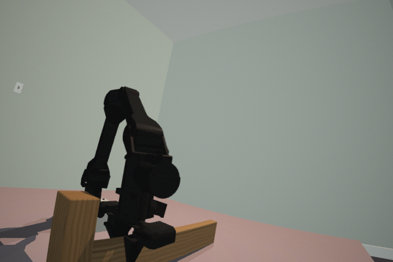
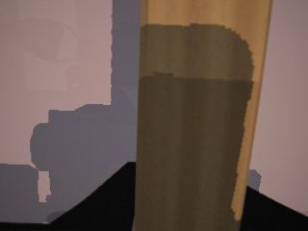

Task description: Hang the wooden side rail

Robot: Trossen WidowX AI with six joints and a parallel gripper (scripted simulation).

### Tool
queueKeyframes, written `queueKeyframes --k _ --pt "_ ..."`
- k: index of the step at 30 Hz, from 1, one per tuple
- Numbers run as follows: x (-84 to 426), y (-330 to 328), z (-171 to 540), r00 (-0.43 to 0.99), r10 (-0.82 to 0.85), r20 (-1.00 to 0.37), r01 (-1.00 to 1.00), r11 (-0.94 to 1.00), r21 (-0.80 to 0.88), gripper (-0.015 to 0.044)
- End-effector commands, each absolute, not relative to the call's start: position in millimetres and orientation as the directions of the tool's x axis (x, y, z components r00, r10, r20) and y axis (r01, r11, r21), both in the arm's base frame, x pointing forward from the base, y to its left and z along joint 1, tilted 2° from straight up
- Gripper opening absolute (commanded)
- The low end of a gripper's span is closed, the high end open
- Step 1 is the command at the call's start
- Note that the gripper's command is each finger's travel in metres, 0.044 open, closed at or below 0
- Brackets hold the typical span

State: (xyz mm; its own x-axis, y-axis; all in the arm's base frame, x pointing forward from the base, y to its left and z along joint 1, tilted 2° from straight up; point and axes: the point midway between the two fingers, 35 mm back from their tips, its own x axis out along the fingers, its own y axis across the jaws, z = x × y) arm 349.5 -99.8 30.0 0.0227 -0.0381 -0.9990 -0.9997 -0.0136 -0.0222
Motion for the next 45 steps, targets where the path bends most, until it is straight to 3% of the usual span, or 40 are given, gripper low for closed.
queueKeyframes --k 1,35,45 --pt "349.9 -100.2 29.6 0.025 -0.041 -0.999 -1.000 -0.013 -0.025 0.0000" --pt "350.0 -100.5 24.1 0.025 -0.041 -0.999 -1.000 -0.013 -0.025 0.0000" --pt "348.9 -99.8 25.5 0.021 -0.037 -0.999 -1.000 -0.013 -0.020 0.0262"
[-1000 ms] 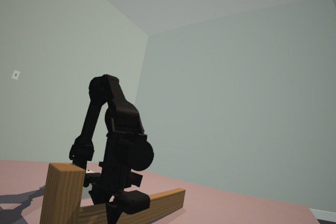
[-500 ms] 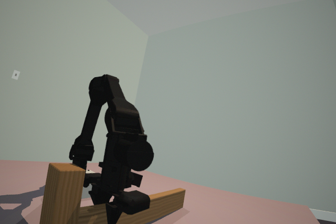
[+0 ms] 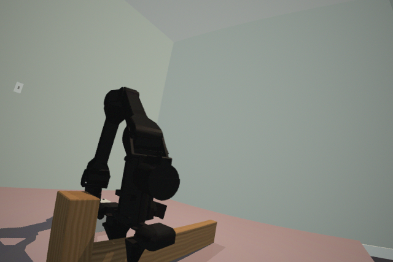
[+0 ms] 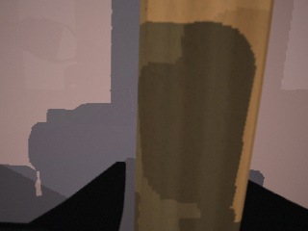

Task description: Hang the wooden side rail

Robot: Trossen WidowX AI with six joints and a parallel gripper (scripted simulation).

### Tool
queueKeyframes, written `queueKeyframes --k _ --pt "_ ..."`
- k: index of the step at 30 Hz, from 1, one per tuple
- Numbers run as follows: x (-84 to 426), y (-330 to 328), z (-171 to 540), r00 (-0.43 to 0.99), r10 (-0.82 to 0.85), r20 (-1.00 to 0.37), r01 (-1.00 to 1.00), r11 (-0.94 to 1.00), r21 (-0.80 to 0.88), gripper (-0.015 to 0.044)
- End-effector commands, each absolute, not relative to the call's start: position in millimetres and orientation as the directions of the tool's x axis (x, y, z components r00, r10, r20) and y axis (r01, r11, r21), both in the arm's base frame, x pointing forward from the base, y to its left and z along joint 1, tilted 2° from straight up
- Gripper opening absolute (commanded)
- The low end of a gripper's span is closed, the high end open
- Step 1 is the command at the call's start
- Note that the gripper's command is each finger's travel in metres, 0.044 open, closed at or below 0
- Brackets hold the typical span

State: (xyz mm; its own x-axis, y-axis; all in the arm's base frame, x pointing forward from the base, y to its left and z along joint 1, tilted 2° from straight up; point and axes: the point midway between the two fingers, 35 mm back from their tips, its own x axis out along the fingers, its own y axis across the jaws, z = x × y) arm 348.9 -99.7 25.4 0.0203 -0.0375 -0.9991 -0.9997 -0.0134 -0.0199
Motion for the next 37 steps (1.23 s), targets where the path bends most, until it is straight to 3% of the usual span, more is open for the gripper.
queueKeyframes --k 1,7,18,37 --pt "348.9 -99.8 25.5 0.021 -0.037 -0.999 -1.000 -0.013 -0.020 0.0289" --pt "348.6 -98.6 57.2 0.024 -0.040 -0.999 -1.000 -0.013 -0.024 0.0440" --pt "347.3 -67.9 64.2 0.025 -0.038 -0.999 -1.000 -0.013 -0.025 0.0440" --pt "350.3 -69.0 66.0 0.033 -0.039 -0.999 -0.999 -0.026 -0.032 0.0440"
